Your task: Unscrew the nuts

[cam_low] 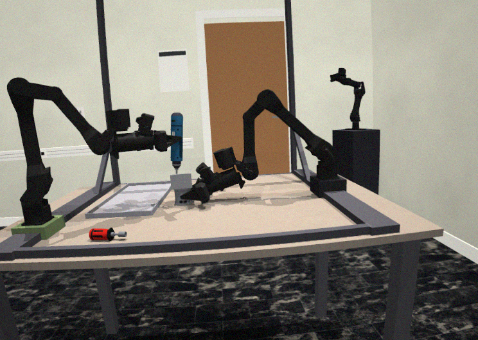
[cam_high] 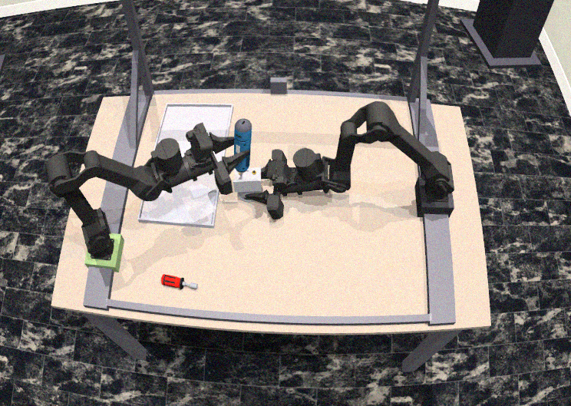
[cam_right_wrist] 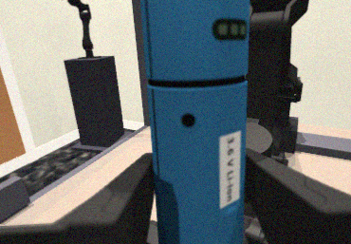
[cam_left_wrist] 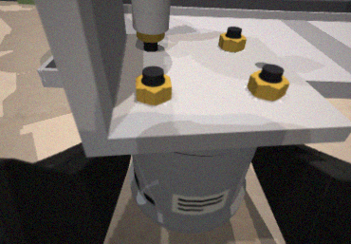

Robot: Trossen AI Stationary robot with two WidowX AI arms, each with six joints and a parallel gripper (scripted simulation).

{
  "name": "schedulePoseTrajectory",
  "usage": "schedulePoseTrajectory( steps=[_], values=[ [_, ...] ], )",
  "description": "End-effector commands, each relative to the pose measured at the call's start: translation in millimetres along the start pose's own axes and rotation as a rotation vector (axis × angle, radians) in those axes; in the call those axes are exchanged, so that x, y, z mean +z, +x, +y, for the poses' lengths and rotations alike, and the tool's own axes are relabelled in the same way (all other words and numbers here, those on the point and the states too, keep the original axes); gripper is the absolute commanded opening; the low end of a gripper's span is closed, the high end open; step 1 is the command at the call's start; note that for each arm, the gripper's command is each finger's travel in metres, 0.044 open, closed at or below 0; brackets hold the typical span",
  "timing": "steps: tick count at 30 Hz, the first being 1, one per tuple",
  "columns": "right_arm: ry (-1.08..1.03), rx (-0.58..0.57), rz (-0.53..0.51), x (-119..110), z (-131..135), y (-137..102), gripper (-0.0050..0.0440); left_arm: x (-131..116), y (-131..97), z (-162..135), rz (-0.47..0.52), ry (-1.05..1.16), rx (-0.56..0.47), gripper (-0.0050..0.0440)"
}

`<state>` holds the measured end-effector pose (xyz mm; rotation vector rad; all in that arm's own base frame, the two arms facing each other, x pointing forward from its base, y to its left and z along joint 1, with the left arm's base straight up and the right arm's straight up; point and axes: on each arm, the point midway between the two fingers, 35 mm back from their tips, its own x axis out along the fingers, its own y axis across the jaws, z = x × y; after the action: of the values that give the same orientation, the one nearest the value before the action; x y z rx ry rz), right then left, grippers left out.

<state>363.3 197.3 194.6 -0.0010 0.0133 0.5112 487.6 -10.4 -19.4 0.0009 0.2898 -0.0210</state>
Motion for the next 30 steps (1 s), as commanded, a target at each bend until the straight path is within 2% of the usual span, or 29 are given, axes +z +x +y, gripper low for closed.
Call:
schedulePoseTrajectory(
  steps=[1,12,21,30],
  values=[
    [-0.001,0.007,-0.09,36,2,1,0.0163,15,1,0,-0.036,0.002,0.0,0.0242],
    [-0.001,0.007,-0.09,41,1,0,0.0163,15,1,0,-0.036,0.002,0.0,0.0242],
    [0.001,0.007,-0.09,56,1,-4,0.0163,15,1,0,-0.036,0.002,0.0,0.0242],
    [0.001,0.007,-0.101,112,0,-17,0.0163,15,1,0,-0.036,0.002,0.0,0.0242]
  ],
)
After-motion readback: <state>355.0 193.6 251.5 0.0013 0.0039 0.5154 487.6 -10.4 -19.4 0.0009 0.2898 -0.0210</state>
